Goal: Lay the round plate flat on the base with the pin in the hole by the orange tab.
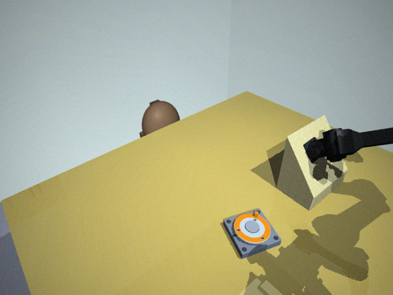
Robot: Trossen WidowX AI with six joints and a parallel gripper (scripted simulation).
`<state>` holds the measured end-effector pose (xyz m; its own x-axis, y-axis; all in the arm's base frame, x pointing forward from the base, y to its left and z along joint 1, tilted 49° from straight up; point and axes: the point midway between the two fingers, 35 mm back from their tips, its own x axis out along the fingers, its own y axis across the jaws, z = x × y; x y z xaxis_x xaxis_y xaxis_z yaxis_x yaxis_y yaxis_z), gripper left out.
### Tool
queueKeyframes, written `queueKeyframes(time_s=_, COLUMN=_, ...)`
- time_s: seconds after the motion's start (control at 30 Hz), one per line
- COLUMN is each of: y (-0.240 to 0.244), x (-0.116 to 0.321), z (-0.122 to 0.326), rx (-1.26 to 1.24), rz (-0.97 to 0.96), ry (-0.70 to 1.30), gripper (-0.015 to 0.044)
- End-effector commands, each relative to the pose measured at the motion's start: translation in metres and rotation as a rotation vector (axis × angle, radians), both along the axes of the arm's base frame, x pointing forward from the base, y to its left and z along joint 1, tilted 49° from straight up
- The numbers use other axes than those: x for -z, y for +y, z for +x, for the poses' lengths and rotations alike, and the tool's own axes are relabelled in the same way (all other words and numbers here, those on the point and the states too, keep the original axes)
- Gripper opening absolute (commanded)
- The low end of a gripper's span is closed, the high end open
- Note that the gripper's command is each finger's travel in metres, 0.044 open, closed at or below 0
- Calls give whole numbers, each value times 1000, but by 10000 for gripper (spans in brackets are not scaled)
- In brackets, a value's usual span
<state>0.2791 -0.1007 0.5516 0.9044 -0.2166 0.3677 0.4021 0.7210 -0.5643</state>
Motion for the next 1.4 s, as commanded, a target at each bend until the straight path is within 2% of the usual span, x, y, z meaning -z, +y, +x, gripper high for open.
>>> queueKeyframes(time_s=0.0, y=-6, x=62, z=45, rx=-58, rz=60, ry=191, gripper=0)
queueKeyframes(time_s=0.07, y=-7, x=83, z=58, rx=-80, rz=84, ry=255, gripper=0)
queueKeyframes(time_s=0.23, y=-6, x=176, z=98, rx=-179, rz=210, ry=510, gripper=0)
queueKeyframes(time_s=0.33, y=-3, x=218, z=109, rx=-223, rz=272, ry=622, gripper=0)
queueKeyframes(time_s=0.43, y=4, x=282, z=117, rx=-283, rz=378, ry=794, gripper=0)
queueKeyframes(time_s=0.57, y=17, x=355, z=113, rx=-351, rz=517, ry=993, gripper=0)
queueKeyframes(time_s=0.63, y=22, x=377, z=109, rx=-371, rz=564, ry=1055, gripper=0)
queueKeyframes(time_s=0.7, y=35, x=422, z=96, rx=-415, rz=676, ry=1190, gripper=0)
queueKeyframes(time_s=0.83, y=59, x=483, z=66, rx=-475, rz=870, ry=1398, gripper=0)
queueKeyframes(time_s=0.9, y=66, x=497, z=56, rx=-488, rz=923, ry=1449, gripper=0)
queueKeyframes(time_s=1.0, y=95, x=540, z=13, rx=-529, rz=1155, ry=1650, gripper=0)
queueKeyframes(time_s=1.1, y=118, x=563, z=-26, rx=-545, rz=1361, ry=1801, gripper=0)
queueKeyframes(time_s=1.37, y=126, x=562, z=-35, rx=-546, rz=1406, ry=1830, gripper=0)
